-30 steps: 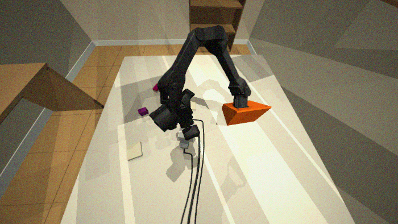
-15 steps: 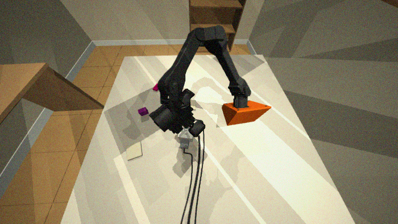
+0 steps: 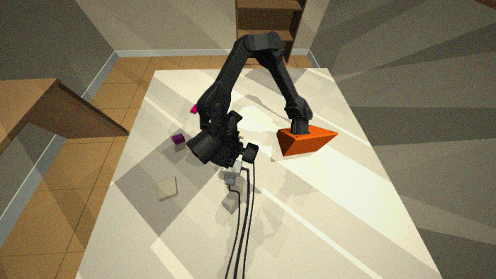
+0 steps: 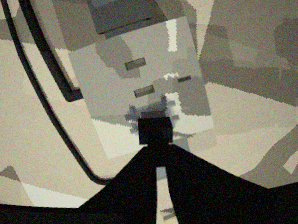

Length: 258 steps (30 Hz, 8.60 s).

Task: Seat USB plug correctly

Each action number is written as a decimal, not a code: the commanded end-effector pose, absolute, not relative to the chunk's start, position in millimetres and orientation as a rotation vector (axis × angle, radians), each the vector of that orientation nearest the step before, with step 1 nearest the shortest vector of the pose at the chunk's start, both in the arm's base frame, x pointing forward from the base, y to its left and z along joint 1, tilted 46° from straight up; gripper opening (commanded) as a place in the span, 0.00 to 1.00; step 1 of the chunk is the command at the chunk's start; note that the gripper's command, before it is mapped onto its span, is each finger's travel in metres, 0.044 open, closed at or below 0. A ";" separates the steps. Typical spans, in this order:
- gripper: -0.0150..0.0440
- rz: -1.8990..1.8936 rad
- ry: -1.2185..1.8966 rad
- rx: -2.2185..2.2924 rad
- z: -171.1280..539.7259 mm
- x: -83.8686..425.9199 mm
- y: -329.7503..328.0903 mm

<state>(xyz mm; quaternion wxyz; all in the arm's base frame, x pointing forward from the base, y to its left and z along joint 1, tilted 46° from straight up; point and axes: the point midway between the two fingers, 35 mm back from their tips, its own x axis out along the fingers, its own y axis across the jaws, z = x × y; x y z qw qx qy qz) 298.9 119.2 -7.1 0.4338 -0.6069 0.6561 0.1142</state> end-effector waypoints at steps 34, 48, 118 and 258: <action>0.25 0.458 1.648 -1.667 -8.0 299.3 117.4; 0.25 0.458 1.653 -1.674 -8.7 299.3 115.7; 0.25 0.460 1.674 -1.711 -12.2 299.4 107.3; 0.25 0.459 1.678 -1.719 -23.6 301.2 95.0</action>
